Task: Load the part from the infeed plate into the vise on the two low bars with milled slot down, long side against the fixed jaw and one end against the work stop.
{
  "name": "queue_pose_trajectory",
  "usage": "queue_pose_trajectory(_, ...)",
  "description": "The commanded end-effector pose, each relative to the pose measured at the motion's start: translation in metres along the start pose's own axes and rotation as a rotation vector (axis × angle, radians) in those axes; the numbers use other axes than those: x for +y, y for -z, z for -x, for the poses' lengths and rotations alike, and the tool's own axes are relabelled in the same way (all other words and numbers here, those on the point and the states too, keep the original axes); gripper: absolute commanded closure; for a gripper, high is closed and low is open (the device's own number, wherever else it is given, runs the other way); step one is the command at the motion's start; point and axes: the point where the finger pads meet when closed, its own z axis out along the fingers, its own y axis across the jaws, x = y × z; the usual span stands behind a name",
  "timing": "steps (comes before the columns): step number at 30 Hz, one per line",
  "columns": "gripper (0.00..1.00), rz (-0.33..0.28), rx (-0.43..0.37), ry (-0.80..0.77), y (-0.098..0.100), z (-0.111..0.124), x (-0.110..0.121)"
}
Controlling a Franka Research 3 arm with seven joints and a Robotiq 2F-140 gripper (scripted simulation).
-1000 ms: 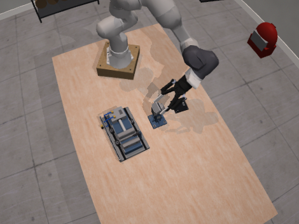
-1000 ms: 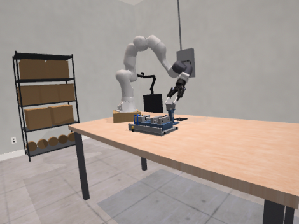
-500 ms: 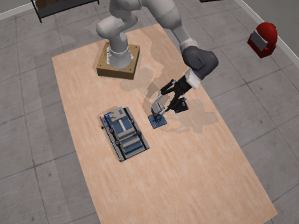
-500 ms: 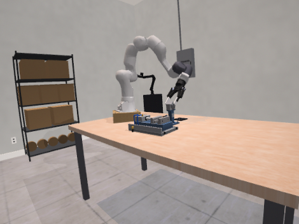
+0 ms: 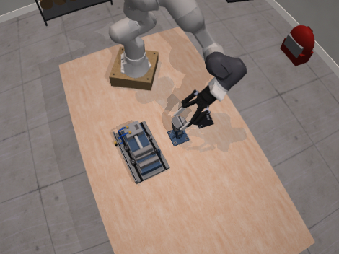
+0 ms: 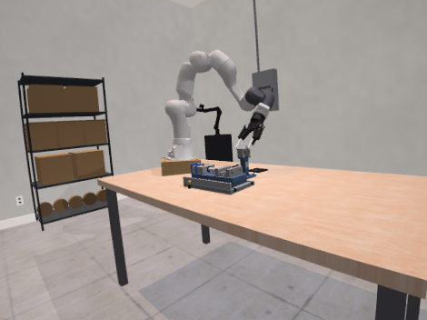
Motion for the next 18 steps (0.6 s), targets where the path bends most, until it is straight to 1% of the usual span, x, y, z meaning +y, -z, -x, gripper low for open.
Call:
queue_pose_trajectory(1, 0.49, 0.001, -0.015, 0.004, -0.0003, 0.0011, 0.0001)
queue_pose_trajectory(18, 0.49, 0.001, -0.066, 0.004, -0.0003, -0.0002, 0.0001)
